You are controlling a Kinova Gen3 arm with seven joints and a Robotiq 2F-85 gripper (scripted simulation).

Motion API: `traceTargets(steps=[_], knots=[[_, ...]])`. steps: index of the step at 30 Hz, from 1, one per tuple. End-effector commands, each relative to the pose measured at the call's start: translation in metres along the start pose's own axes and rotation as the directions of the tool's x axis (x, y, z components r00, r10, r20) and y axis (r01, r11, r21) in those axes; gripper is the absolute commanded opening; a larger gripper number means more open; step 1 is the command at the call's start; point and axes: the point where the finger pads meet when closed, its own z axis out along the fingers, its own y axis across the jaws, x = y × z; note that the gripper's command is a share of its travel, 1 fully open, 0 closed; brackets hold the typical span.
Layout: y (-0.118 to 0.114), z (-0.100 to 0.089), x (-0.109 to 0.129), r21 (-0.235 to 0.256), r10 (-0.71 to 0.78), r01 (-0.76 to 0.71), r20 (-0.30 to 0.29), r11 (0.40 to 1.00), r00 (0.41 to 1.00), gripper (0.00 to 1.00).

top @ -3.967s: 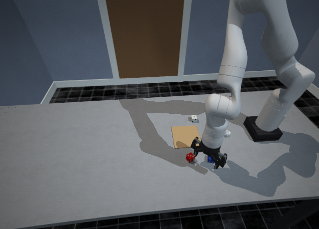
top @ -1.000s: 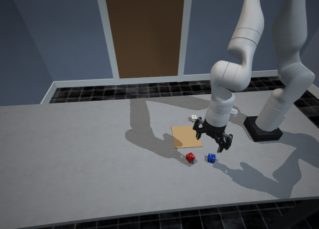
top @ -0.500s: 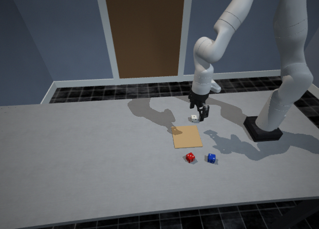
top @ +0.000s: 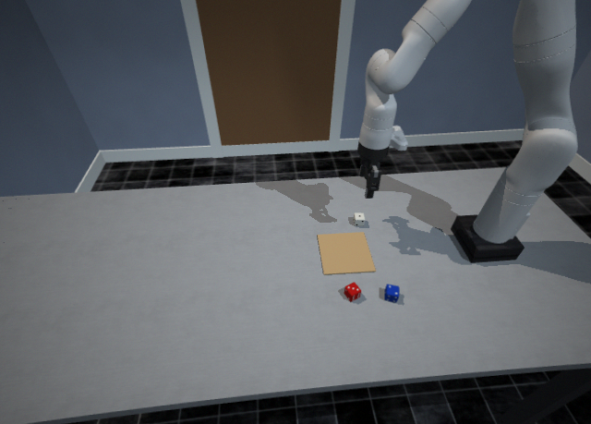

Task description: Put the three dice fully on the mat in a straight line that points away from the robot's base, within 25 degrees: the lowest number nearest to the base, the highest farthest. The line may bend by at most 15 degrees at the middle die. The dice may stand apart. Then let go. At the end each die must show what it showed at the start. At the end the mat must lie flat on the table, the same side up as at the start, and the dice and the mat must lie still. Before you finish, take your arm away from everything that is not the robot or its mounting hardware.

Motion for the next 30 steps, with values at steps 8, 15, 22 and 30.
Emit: traceTargets(steps=[8,15,22,30], knots=[[-0.0024,-0.0015,-0.0005,-0.004,0.011,-0.011,0.011,1.0,1.0,1.0],[-0.0024,-0.0015,-0.0005,-0.004,0.011,-0.011,0.011,1.0,1.0,1.0],[-0.0024,-0.0013,-0.0005,-0.004,0.006,-0.006,0.01,1.0,1.0,1.0],[-0.0031,0.0023,0.0008,0.0,-0.089,0.089,0.005,0.996,0.996,1.0]])
